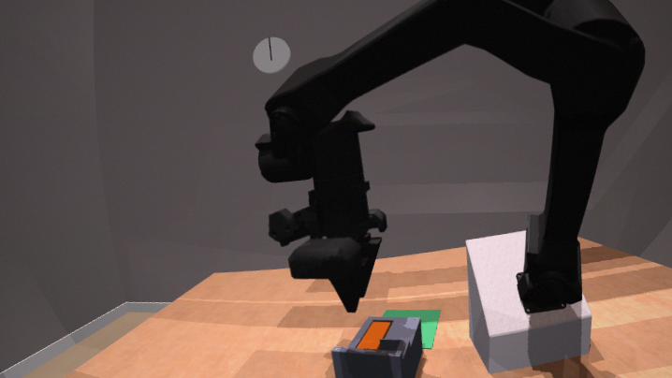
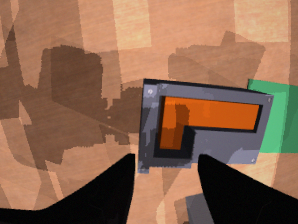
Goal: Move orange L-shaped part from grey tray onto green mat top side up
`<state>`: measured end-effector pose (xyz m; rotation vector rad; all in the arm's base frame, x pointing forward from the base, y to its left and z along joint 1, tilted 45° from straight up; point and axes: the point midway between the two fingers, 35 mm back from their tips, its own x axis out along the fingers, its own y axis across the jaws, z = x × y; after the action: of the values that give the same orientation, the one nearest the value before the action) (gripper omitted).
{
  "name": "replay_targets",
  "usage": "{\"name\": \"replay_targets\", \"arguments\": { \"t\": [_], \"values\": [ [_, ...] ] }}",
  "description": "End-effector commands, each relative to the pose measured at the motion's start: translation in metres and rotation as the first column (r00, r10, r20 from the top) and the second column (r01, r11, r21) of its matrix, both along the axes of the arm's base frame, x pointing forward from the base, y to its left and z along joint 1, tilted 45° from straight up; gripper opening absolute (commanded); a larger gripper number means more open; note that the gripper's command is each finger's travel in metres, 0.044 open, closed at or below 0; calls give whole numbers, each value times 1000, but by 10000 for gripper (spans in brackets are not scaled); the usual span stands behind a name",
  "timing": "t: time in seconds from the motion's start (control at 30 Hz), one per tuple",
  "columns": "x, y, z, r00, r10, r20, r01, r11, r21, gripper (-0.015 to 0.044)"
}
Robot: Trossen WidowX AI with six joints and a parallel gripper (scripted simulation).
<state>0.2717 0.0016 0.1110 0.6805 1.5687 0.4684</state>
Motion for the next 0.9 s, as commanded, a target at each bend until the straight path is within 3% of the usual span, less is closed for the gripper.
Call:
{"name": "replay_targets", "arguments": {
  "t": [0.0,0.2,0.43,0.87],
  "values": [
    [-3,8,-2,997,-49,-55,52,998,43,180],
    [-3,13,-8,997,-50,-55,52,998,42,180],
    [-5,59,-53,997,-49,-53,52,998,46,180],
    [-5,66,-60,997,-49,-53,52,998,46,180]
  ]
}}
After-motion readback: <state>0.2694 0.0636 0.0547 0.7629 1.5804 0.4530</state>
